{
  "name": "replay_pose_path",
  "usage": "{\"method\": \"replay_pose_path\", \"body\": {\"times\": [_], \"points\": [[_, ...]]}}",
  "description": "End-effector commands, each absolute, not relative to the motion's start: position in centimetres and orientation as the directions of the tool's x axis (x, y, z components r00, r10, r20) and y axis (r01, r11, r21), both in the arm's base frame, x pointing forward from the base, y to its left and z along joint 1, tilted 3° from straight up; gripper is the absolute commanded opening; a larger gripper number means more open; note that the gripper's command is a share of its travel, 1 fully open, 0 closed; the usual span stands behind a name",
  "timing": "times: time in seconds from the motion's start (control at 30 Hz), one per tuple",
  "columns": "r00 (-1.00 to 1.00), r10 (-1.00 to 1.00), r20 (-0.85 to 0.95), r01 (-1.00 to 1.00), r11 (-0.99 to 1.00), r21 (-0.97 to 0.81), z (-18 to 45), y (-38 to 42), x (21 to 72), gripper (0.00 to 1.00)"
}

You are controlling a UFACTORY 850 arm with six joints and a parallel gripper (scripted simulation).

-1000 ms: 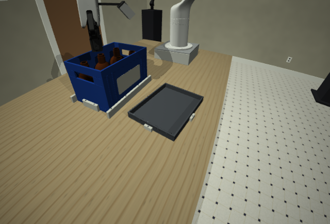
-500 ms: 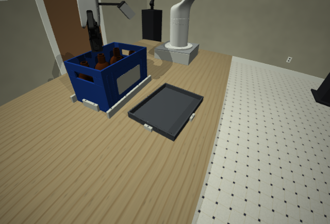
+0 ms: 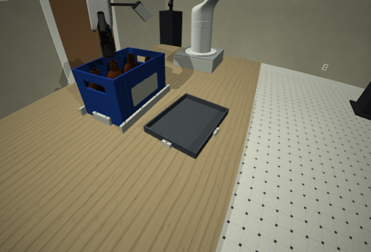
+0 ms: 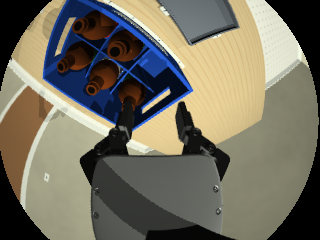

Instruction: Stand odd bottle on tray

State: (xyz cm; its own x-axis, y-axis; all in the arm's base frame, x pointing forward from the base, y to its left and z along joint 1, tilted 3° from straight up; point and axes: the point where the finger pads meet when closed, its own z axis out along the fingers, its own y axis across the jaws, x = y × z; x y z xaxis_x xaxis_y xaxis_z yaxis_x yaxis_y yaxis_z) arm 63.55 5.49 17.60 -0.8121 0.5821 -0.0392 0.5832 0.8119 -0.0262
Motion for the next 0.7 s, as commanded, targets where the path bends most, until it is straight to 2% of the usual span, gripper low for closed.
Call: {"method": "replay_pose_path", "body": {"times": [0.0, 0.67], "points": [[-0.812, 0.582, -0.041, 0.583, 0.812, -0.025, 17.71, 5.51, 63.64, 0.65], [-0.812, 0.582, -0.041, 0.583, 0.812, -0.025, 16.91, 5.47, 63.65, 0.65]]}}
